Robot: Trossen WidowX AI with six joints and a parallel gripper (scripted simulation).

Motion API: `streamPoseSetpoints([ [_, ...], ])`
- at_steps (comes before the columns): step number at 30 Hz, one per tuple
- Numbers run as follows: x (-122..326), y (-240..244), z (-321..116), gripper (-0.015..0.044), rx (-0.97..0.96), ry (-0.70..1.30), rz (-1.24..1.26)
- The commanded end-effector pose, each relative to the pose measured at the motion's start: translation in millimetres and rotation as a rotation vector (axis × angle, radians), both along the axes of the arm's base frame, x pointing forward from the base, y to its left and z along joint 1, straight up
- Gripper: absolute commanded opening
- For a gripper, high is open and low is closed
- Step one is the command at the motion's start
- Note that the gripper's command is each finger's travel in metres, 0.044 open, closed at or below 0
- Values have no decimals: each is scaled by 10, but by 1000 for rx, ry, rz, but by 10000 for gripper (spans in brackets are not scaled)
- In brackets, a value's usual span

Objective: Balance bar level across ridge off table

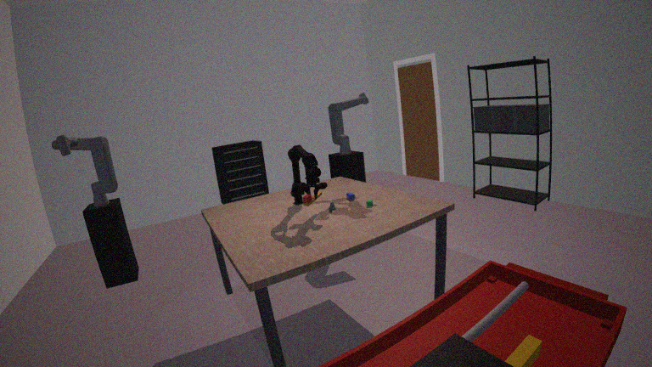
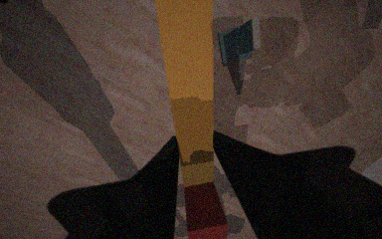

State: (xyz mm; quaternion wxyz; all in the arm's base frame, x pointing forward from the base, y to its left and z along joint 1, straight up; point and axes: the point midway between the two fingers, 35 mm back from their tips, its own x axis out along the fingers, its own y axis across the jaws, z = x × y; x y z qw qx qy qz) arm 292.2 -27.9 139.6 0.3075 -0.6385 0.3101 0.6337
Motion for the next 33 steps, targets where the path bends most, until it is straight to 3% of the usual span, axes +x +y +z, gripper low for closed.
streamPoseSetpoints([
  [1, 2, 34, 85, 0, 5, -19, -25],
  [33, 120, 1220, 115, 0, 29, -17, -1111],
])
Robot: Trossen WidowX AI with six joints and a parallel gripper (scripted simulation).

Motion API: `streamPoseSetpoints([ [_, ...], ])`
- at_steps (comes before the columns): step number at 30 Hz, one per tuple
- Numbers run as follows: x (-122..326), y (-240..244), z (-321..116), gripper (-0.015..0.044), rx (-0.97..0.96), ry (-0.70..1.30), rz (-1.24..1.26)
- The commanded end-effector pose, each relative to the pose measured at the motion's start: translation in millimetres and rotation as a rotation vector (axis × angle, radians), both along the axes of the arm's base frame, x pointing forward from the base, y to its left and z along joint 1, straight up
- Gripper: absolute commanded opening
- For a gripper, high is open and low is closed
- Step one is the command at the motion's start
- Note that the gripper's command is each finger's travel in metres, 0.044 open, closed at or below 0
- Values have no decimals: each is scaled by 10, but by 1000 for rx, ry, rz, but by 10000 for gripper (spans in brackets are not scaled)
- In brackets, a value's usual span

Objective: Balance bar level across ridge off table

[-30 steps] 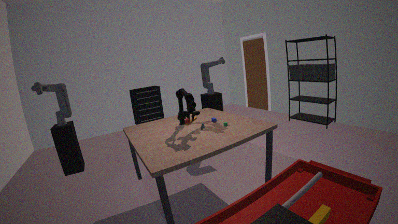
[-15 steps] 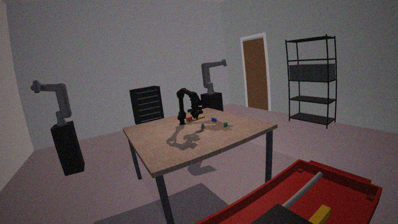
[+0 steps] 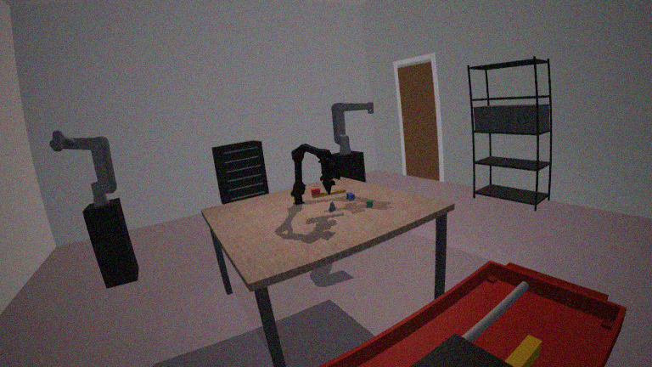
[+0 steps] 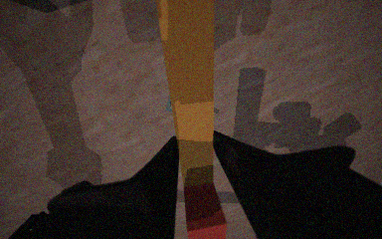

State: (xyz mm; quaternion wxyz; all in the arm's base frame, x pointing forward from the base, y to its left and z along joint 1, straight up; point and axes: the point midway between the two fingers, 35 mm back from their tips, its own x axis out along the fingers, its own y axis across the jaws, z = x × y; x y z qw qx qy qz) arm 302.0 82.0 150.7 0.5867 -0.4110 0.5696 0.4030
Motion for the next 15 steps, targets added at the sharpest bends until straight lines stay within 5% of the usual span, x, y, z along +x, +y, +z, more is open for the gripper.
streamPoseSetpoints([
  [1, 25, 158, 5, 0, 7, 2, -133],
  [15, 130, 407, -26, 0, 15, 3, -377],
])
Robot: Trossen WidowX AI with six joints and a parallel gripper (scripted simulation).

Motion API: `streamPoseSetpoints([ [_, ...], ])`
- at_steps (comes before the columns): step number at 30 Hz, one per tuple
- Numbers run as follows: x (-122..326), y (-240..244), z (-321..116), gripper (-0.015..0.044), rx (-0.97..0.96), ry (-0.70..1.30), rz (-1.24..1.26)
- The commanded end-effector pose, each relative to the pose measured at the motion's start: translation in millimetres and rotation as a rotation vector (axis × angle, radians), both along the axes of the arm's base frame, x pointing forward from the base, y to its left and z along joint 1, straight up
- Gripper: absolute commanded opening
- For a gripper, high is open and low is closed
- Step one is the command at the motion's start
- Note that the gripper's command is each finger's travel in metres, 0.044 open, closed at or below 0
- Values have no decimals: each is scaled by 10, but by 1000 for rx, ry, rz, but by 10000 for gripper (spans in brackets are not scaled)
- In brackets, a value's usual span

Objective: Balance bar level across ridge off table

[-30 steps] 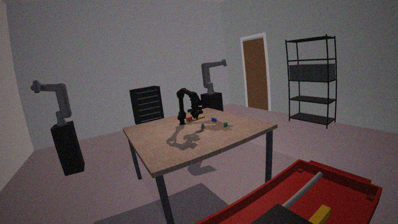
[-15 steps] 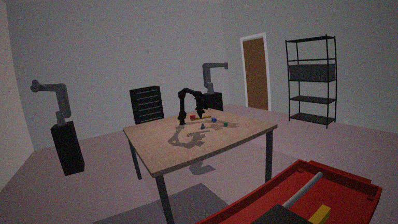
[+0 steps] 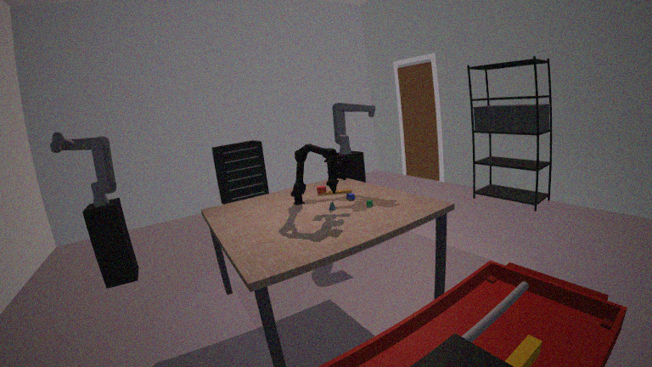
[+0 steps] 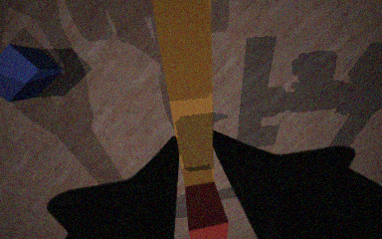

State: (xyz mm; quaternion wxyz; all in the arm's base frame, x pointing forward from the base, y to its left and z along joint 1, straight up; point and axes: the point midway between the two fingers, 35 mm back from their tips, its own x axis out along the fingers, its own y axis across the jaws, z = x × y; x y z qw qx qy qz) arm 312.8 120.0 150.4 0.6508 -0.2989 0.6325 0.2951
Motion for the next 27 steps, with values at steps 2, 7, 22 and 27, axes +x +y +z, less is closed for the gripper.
streamPoseSetpoints([
  [2, 28, 29, -54, 0, 4, 0, -18],
  [7, 42, 32, -134, 0, 5, 0, -18],
  [22, 61, 4, -379, 0, 4, 0, -18],
  [27, 64, -3, -418, 0, 4, 0, -18],
])
